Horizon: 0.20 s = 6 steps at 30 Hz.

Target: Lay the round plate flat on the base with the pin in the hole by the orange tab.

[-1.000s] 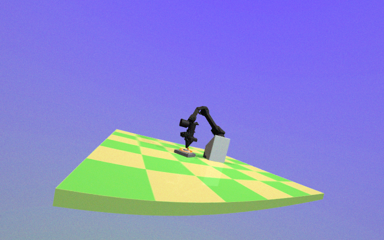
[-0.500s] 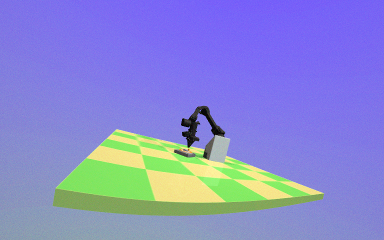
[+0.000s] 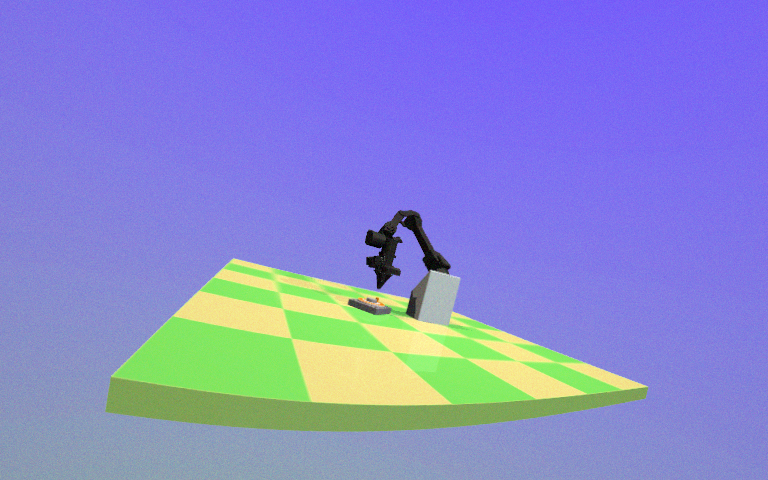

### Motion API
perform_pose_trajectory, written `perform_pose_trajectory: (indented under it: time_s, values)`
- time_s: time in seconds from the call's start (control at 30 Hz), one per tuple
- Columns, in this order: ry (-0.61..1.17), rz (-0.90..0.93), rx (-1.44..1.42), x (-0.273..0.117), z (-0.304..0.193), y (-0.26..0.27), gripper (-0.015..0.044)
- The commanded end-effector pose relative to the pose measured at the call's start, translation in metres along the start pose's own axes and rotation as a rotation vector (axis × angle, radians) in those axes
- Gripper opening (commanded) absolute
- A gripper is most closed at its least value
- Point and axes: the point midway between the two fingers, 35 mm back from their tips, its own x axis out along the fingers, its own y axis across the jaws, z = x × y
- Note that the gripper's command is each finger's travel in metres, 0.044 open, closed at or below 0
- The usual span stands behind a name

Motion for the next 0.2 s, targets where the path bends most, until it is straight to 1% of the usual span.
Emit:
perform_pose_trajectory:
  time_s: [0.0,0.17]
  values:
    - [0.002,-0.001,-0.009,0.0008,-0.0006,0.0008,0.0]
    - [0.002,-0.001,-0.009,0.0008,-0.0006,0.0008,0.0]
